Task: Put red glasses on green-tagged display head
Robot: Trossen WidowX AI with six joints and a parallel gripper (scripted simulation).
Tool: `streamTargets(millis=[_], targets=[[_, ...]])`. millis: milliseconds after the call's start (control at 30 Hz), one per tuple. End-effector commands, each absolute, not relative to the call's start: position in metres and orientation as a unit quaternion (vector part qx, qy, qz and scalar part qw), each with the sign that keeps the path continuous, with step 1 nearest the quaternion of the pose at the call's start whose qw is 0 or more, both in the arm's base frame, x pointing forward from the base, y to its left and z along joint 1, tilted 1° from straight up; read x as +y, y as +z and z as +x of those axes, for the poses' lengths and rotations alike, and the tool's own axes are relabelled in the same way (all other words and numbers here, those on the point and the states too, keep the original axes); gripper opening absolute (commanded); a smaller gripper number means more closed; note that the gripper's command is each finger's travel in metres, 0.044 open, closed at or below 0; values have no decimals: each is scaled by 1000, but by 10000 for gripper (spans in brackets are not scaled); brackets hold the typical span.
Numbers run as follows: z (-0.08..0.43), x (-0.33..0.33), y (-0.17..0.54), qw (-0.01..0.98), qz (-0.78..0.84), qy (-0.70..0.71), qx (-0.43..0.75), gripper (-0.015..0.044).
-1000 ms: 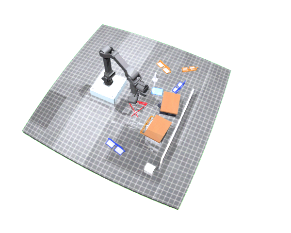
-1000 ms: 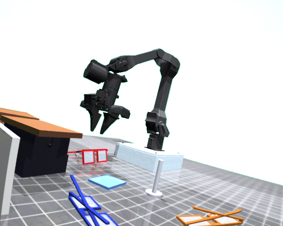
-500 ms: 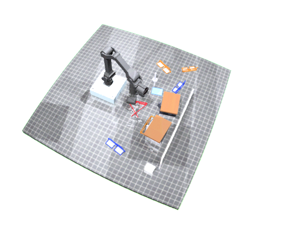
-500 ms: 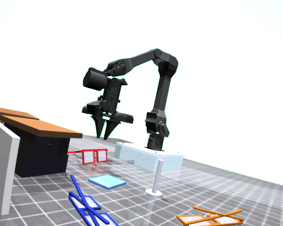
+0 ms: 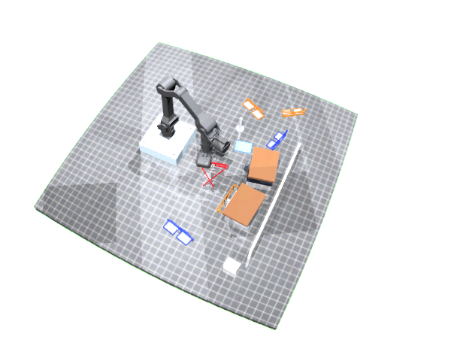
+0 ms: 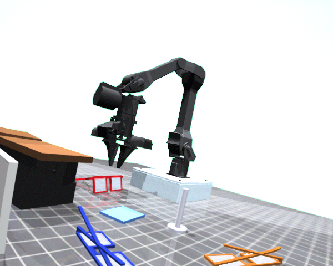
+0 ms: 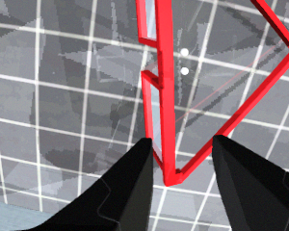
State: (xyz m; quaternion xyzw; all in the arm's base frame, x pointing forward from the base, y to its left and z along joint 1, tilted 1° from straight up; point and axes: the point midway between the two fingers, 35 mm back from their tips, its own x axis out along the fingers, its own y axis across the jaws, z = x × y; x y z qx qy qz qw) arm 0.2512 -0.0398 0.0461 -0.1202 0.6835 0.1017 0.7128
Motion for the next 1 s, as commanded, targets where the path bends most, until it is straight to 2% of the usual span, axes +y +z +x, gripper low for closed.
streamTargets(millis=[0, 967], targets=[[248, -40, 36, 707, -120, 102, 690, 120], [245, -36, -5, 706, -120, 102, 690, 120]])
